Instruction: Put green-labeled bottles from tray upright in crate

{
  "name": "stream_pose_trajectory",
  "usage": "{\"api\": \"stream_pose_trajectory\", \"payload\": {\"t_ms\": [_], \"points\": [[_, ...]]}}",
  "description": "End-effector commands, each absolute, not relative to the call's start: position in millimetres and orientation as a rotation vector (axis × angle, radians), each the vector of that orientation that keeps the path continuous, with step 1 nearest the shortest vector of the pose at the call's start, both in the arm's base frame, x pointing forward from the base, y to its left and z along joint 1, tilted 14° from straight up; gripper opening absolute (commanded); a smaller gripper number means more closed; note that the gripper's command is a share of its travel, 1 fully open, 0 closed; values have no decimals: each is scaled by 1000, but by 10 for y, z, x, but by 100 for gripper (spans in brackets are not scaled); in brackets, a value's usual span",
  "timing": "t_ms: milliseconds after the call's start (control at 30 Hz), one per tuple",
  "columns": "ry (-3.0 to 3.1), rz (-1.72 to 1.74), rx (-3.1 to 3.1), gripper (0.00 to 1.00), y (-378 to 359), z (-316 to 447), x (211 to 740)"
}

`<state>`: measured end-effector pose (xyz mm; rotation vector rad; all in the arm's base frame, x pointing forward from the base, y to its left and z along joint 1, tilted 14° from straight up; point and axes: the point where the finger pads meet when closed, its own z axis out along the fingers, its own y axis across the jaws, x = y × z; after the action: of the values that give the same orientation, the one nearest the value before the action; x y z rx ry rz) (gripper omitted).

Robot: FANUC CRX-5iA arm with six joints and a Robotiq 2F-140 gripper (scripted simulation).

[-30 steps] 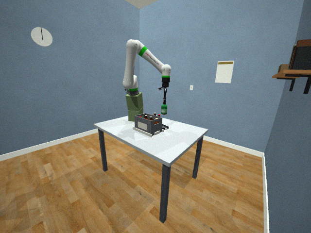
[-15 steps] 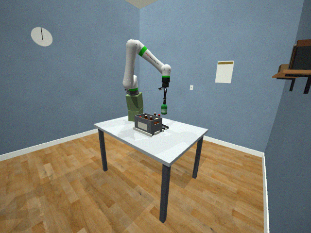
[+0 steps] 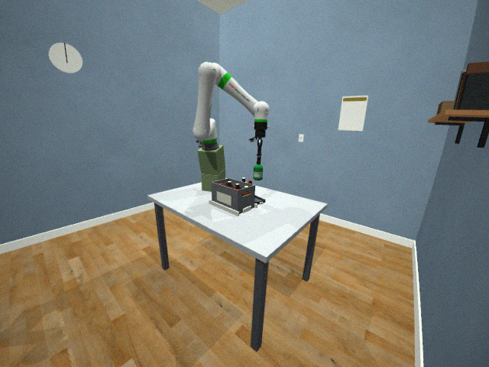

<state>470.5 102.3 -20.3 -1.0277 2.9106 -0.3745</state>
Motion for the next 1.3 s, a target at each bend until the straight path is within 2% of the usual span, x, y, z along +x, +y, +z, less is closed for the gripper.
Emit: {"api": "stream_pose_trajectory", "payload": {"t_ms": [0, 1267], "points": [[2909, -374, -1028, 10, 1028, -196, 4711], [2909, -374, -1028, 10, 859, -164, 4663]]}}
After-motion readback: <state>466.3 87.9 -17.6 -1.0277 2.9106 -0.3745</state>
